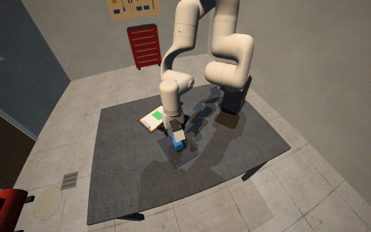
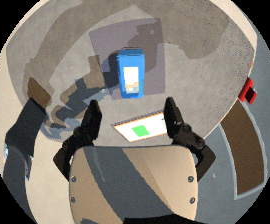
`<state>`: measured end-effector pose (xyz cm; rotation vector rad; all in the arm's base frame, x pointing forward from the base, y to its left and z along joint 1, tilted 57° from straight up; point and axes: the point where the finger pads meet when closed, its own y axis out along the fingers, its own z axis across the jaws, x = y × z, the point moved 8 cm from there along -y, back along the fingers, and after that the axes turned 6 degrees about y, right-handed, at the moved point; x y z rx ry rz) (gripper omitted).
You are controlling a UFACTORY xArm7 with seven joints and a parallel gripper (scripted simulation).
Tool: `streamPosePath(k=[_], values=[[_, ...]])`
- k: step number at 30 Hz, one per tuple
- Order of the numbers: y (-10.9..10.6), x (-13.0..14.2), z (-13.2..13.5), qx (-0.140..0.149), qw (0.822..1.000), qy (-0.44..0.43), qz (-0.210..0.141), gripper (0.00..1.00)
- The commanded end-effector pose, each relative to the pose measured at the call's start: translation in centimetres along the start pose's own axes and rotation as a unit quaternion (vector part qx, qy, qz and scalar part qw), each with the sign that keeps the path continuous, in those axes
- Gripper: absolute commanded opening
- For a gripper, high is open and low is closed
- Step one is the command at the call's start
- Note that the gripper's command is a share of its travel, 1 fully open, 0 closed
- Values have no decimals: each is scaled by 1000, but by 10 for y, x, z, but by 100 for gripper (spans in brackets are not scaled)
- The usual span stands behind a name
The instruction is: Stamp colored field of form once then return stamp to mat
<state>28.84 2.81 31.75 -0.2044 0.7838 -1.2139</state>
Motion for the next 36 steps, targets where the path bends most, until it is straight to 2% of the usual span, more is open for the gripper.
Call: streamPosePath(k=[1,13,21,23,26,30,36], values=[[-39,0,0,-2,1000,0,1,100],[-42,1,2,-1,1000,-8,2,100],[-53,14,23,12,995,-99,6,100],[-53,14,23,12,995,-99,6,100],[-60,26,38,20,986,-164,6,100],[-71,48,62,31,965,-259,3,100],[-82,97,96,39,932,-359,-13,100]])
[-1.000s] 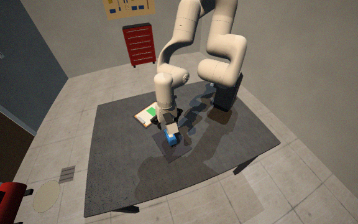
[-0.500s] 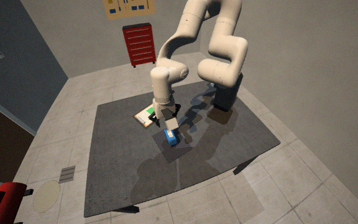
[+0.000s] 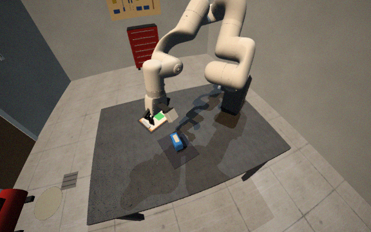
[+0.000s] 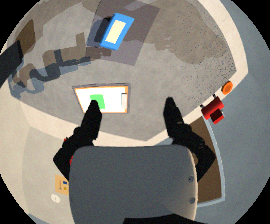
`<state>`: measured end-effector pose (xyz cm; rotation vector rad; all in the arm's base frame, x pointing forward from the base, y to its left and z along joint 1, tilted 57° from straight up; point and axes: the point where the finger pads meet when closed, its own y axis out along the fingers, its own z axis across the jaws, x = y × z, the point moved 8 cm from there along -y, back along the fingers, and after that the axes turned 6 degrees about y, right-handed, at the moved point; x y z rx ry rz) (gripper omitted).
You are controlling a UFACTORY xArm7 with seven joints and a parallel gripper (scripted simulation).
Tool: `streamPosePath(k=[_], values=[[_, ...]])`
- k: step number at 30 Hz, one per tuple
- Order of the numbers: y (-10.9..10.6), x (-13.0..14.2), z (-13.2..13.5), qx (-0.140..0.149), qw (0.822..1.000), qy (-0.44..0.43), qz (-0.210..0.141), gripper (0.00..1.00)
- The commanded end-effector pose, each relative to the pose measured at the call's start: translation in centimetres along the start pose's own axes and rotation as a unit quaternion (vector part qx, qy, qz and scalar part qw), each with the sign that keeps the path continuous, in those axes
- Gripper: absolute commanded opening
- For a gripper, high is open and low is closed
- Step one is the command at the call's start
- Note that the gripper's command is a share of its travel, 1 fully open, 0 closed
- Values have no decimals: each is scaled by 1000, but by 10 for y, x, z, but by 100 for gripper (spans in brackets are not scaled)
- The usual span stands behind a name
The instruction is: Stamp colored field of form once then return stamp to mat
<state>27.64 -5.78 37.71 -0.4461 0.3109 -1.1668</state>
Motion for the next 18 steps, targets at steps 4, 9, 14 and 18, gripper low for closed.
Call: streamPosePath(k=[4,9,14,18], values=[[-4,79,11,12,988,-155,6,100],[3,134,-1,10,964,-266,-8,100],[15,172,-19,2,937,-348,-13,100],[28,200,-35,-6,912,-411,-12,100]])
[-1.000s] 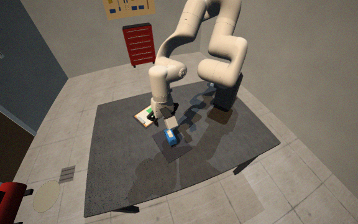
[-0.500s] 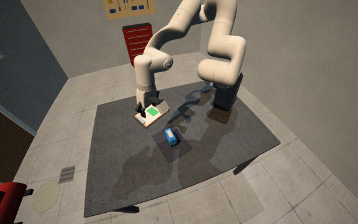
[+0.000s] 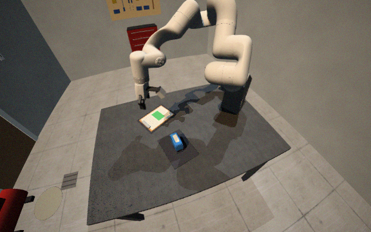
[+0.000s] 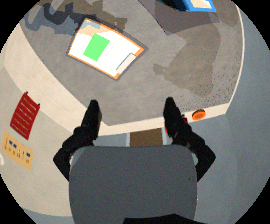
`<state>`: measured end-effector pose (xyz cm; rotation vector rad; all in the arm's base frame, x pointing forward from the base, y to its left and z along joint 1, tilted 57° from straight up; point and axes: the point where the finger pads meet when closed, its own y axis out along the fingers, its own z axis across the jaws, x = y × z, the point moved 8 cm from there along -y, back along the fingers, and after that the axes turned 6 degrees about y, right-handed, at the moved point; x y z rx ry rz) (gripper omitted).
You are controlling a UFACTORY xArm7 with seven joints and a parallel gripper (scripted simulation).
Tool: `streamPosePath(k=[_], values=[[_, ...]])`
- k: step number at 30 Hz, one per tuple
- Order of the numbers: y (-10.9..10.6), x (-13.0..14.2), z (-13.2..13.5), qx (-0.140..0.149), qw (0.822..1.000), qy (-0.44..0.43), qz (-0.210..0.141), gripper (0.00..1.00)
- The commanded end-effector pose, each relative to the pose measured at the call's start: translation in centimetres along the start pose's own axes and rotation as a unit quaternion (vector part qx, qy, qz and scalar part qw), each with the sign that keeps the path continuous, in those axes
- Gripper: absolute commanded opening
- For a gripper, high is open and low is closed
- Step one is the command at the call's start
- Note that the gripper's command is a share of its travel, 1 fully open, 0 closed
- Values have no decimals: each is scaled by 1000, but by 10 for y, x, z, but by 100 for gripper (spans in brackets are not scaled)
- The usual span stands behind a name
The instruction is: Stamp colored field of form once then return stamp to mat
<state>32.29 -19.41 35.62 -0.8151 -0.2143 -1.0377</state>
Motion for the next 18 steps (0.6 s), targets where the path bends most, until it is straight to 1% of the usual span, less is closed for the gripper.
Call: streamPosePath(k=[1,3,4,9,13,18], values=[[31,39,-48,17,990,-137,16,100],[31,39,-48,17,990,-137,16,100],[33,41,-53,16,982,-187,19,100],[42,46,-68,18,963,-267,27,100],[44,48,-72,25,942,-334,35,100],[45,51,-73,42,908,-414,50,100]])
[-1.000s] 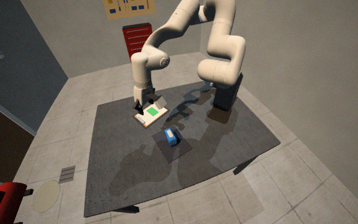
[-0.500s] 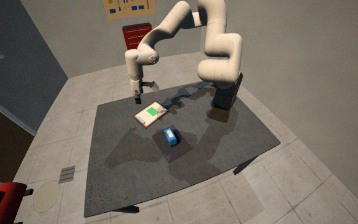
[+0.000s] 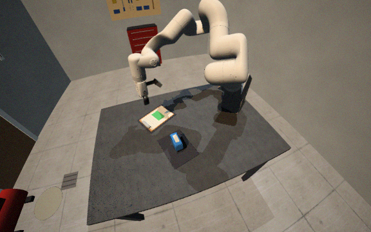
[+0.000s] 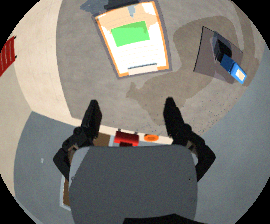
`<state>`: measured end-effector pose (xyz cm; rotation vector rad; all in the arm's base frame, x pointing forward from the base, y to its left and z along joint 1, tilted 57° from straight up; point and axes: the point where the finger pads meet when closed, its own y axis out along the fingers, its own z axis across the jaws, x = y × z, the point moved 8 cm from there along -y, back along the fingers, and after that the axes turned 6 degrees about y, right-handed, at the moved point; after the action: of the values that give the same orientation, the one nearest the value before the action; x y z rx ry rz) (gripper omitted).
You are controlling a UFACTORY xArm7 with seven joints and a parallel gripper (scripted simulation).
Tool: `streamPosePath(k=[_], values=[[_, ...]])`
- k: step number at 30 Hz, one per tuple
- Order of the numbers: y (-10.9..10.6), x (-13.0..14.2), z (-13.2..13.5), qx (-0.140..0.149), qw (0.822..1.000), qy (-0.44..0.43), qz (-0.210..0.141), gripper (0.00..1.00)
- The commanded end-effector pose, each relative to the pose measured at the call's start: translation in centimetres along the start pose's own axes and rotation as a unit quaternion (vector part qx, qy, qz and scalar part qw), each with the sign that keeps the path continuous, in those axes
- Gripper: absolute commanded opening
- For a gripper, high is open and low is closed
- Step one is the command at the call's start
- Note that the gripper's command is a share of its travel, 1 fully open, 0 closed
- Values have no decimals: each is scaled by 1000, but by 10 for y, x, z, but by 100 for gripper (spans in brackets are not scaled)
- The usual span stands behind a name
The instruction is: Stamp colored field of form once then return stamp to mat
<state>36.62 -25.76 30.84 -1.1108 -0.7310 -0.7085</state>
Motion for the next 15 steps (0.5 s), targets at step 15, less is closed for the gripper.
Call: streamPosePath(k=[15], values=[[70,3,-6,46,989,-137,20,100]])
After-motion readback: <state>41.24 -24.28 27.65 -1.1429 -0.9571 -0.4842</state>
